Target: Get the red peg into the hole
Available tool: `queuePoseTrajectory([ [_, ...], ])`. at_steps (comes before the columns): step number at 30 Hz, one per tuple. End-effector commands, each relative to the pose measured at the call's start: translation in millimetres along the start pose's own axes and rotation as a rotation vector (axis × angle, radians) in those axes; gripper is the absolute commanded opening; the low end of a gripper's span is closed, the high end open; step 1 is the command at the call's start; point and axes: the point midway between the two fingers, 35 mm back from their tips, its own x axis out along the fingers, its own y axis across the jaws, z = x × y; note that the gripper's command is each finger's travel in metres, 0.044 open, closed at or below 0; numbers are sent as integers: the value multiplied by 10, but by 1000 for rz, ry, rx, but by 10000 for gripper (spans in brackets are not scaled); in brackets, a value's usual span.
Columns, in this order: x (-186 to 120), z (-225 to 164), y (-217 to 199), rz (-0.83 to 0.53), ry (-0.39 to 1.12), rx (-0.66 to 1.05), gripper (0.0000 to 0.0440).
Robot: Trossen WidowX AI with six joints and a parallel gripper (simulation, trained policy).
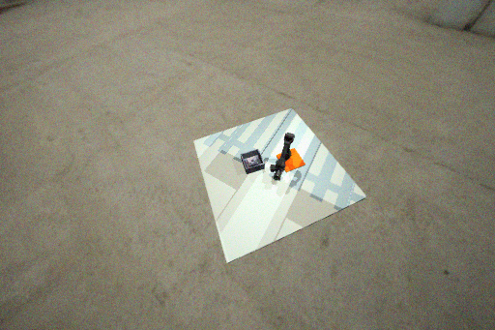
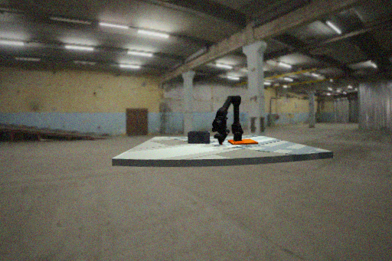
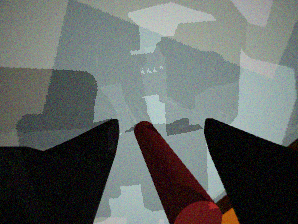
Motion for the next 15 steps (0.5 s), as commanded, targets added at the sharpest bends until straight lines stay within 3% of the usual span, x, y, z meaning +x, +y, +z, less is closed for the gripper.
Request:
queuePoseTrajectory([
  [1,88,-15,-48,-37,3,-16,159],
  [7,113,-9,-96,-78,7,-21,9],
  [15,-171,247,-190,-92,-89,-33,0],
])
